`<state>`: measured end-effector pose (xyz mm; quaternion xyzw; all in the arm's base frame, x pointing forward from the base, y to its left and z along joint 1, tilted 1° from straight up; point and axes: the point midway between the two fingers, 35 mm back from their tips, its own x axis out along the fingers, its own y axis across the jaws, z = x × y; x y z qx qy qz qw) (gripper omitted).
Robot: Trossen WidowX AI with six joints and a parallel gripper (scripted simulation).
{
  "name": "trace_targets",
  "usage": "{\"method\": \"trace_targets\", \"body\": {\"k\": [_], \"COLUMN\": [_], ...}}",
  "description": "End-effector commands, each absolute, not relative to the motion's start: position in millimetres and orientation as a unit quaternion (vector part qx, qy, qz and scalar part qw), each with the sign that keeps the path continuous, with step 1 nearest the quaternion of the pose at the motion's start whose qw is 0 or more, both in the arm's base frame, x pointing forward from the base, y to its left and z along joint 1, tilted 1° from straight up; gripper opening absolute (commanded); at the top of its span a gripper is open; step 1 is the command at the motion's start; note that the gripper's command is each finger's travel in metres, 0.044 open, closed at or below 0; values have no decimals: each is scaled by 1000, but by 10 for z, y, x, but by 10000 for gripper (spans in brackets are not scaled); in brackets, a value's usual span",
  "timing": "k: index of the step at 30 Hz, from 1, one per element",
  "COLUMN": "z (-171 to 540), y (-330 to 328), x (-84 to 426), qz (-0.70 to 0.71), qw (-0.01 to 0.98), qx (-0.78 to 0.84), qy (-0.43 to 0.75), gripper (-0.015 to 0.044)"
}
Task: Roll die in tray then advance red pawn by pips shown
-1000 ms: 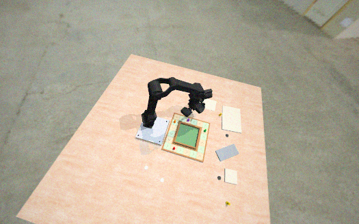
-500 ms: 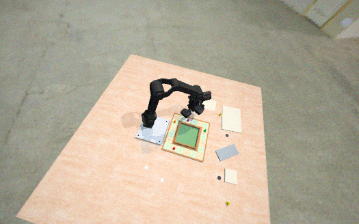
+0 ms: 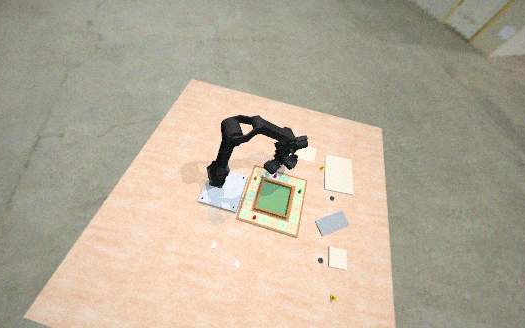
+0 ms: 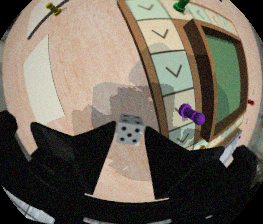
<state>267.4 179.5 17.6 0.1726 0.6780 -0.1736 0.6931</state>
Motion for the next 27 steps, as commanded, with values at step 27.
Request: {"method": "trace_targets", "body": {"k": [27], "z": [1188], "y": [1773], "x": [2763], "qz": [-173], "qw": [692], "qx": [176], "qy": [678], "gripper": [0]}}
